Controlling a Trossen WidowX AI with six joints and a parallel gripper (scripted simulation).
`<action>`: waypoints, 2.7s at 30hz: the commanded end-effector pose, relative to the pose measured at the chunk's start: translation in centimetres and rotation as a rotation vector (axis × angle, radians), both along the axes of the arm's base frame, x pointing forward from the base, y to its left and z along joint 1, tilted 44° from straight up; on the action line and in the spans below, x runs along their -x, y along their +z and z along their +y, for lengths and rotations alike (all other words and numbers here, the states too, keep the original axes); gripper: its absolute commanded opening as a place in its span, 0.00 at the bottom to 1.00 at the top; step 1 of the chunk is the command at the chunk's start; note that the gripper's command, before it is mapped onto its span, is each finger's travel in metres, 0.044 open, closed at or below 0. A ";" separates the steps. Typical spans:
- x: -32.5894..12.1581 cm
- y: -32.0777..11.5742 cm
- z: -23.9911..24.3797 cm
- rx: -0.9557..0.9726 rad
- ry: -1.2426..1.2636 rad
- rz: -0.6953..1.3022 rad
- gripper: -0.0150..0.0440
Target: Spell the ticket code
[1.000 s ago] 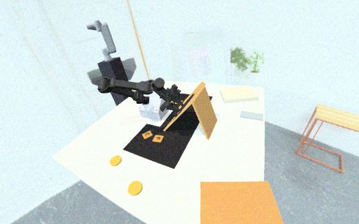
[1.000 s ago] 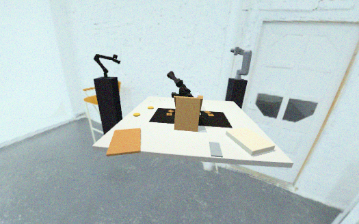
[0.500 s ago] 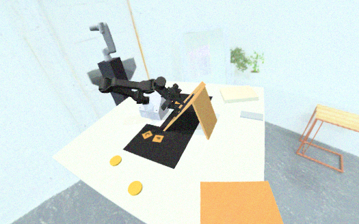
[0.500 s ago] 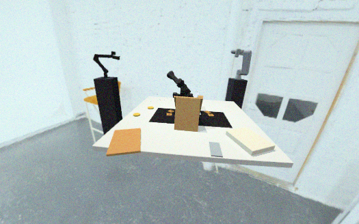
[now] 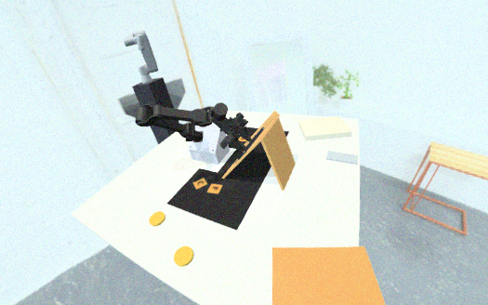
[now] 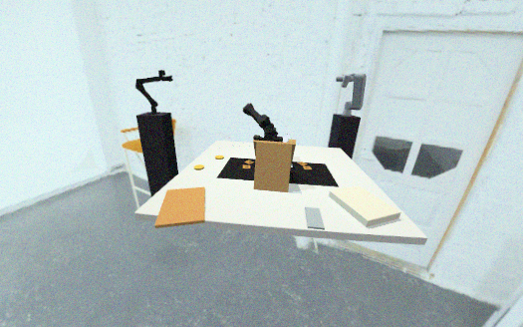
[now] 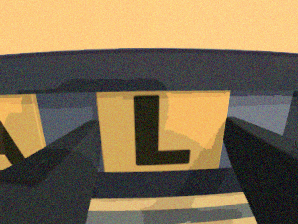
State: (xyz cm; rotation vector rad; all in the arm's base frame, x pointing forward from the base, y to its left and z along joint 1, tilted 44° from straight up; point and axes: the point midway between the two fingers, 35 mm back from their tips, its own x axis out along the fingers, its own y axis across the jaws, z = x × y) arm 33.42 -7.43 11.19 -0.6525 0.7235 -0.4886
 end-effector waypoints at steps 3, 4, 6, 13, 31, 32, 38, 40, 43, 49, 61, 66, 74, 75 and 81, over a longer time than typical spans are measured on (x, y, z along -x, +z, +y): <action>0.0 -0.3 0.2 0.001 -0.006 -0.002 0.25; -0.1 -0.4 0.3 0.001 -0.006 -0.002 0.25; -0.1 -0.4 0.4 0.001 -0.006 -0.002 0.25; -0.2 -0.8 0.7 0.001 -0.006 -0.002 0.25; -0.3 -1.2 1.3 -0.001 0.000 0.000 0.48; -0.3 -1.2 1.3 -0.001 0.000 0.000 0.52; 0.0 -1.0 1.6 0.000 -0.006 -0.002 0.75; 0.2 -0.9 1.8 0.000 -0.006 -0.002 0.75; 0.5 -0.7 2.0 0.000 -0.006 -0.002 0.75; 0.7 -0.5 2.3 0.000 -0.006 -0.002 0.75; 1.3 -0.2 3.2 -0.001 -0.006 -0.001 0.75; 1.5 0.0 3.5 -0.001 -0.006 -0.001 0.75; 1.9 0.3 3.9 -0.001 -0.006 -0.001 0.75; 2.0 0.3 3.9 -0.001 -0.006 -0.001 0.75; 2.3 0.6 4.1 -0.001 -0.006 0.000 0.75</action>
